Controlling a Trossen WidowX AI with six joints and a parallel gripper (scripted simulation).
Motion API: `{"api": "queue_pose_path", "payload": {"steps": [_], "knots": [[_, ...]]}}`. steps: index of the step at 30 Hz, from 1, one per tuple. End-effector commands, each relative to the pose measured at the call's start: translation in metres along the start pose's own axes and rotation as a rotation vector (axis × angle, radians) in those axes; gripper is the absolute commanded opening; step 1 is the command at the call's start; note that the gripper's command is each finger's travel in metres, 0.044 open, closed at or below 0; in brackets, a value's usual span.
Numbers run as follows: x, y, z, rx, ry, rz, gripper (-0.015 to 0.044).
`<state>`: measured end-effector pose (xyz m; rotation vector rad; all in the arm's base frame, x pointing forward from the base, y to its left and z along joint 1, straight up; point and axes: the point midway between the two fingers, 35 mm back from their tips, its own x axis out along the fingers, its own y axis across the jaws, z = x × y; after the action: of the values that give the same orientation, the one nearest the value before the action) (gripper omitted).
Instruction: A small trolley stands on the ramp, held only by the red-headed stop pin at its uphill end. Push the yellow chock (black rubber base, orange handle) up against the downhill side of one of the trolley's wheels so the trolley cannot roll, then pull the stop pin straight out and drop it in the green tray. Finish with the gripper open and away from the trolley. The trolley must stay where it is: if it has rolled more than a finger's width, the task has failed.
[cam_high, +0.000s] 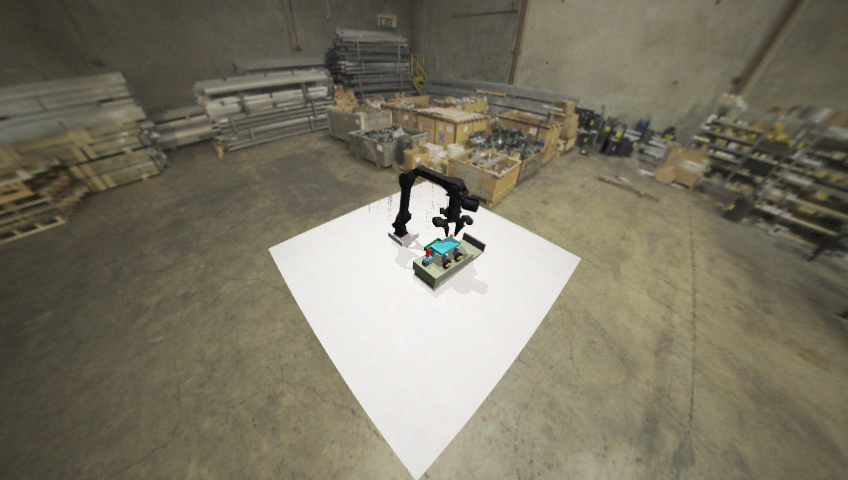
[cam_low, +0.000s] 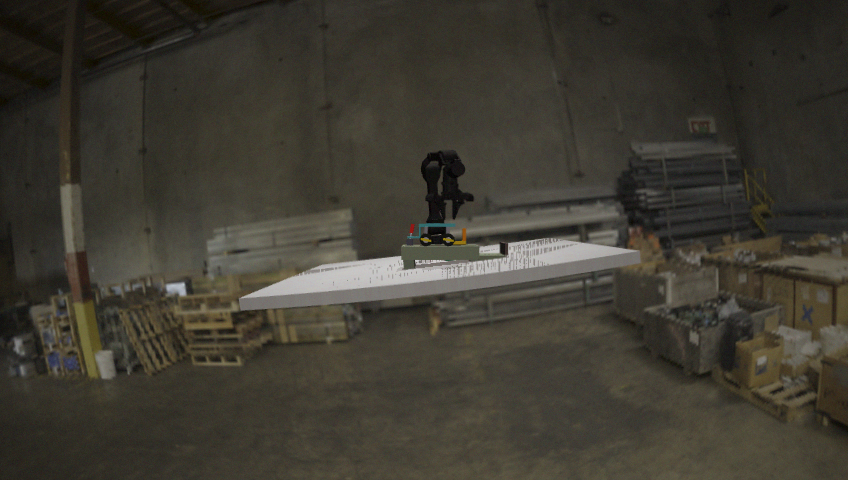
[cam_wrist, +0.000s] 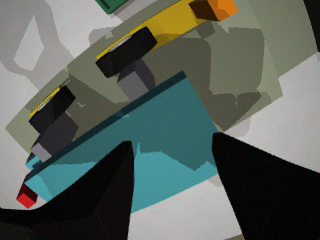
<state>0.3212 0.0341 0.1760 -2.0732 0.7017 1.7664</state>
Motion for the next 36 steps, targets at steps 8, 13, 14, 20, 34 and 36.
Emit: {"api": "queue_pose_path", "payload": {"steps": [8, 13, 14, 20, 34, 36], "knots": [[-0.005, 0.078, -0.049, 0.748, 0.058, 0.119, 0.0190], [-0.008, 0.112, -0.062, 1.044, 0.091, 0.168, 0.0190], [-0.008, 0.114, -0.062, 1.055, 0.093, 0.170, 0.0190], [-0.008, 0.114, -0.062, 1.055, 0.093, 0.170, 0.0190], [0.011, 0.117, -0.062, 1.055, 0.093, 0.170, 0.0190], [0.014, 0.117, -0.062, 1.055, 0.093, 0.170, 0.0190]]}}
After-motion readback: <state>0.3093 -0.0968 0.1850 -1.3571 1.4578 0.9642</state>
